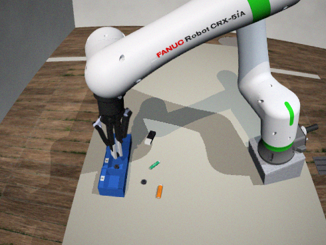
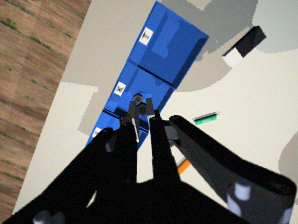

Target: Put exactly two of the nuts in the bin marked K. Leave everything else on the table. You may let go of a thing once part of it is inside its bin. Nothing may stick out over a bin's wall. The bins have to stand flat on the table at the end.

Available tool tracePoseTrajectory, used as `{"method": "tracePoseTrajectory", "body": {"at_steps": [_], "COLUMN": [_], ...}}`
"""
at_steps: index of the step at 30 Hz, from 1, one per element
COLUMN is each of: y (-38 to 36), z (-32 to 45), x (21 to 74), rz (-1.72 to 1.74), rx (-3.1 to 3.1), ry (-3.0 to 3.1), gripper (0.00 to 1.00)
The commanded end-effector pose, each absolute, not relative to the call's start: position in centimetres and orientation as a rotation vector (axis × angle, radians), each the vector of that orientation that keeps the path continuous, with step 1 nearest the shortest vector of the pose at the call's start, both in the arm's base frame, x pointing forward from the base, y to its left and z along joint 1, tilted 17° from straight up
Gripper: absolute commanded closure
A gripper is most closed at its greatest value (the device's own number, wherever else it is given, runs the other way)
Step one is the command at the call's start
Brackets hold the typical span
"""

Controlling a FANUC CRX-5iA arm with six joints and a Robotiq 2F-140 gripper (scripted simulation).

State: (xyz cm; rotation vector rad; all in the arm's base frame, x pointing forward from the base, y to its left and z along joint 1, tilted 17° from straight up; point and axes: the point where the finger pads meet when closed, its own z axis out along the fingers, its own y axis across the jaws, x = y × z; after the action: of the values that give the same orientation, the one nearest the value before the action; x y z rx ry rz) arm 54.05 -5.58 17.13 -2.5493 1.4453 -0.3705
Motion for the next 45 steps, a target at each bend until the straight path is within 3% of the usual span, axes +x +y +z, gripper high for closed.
{"method": "tracePoseTrajectory", "body": {"at_steps": [1, 18, 45], "y": [-5.6, -5.6, -5.6], "z": [17.1, 17.2, 15.2], "x": [54.1, 54.1, 54.7], "rz": [-0.352, -0.272, -0.272], "rx": [-2.420, -1.893, -1.893], "ry": [1.638, 2.185, 2.185], "gripper": [0.93, 0.93, 0.93]}}
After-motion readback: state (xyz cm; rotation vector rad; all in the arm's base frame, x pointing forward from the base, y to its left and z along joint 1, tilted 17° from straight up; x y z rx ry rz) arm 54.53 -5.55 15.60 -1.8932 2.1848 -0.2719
